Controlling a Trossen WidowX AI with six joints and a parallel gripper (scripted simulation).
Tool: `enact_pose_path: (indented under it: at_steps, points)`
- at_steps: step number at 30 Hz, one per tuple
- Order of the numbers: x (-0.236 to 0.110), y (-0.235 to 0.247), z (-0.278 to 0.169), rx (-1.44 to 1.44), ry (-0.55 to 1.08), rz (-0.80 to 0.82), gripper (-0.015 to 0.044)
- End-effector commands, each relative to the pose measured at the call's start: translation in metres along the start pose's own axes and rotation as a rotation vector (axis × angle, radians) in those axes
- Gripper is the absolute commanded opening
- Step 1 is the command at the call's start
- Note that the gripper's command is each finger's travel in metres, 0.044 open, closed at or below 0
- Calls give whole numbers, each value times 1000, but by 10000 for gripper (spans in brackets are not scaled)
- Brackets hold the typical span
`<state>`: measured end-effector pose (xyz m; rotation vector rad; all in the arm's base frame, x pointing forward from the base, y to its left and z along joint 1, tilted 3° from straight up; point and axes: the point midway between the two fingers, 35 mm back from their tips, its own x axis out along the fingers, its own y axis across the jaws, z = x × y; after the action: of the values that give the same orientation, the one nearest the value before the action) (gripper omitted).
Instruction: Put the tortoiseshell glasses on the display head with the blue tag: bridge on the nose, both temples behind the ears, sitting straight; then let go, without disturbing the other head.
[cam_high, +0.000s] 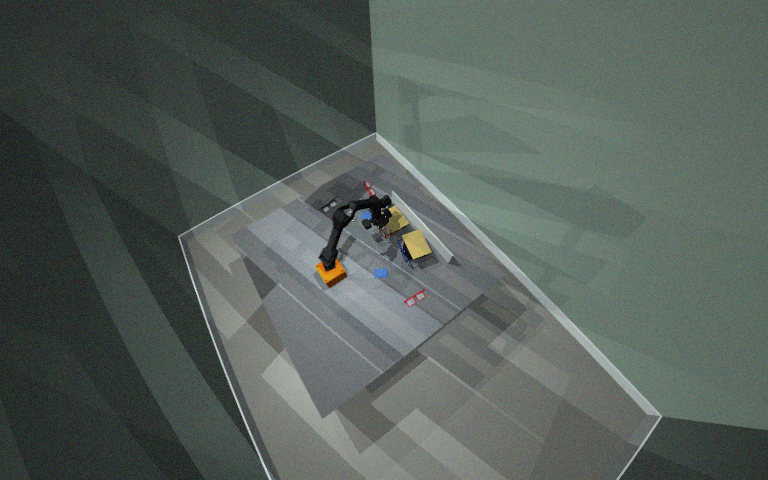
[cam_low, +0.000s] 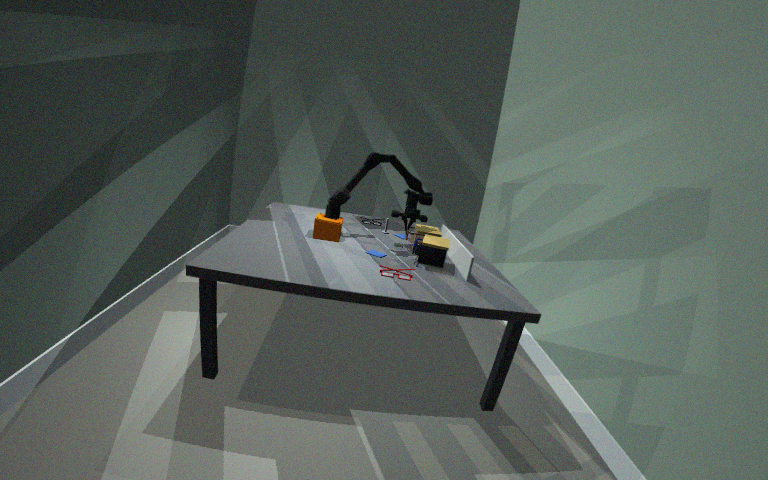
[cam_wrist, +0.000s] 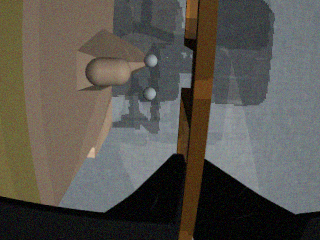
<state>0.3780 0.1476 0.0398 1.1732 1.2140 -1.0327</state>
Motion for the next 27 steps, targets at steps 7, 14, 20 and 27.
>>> enact_pose_path:
  at_steps: [7,14,20,27]
  points:
    - [0,12,0,-3,3,1,0]
    - [0,13,0,-3,3,2,0]
    - [2,13,0,-3,3,2,0]
    - [3,13,0,-3,3,2,0]
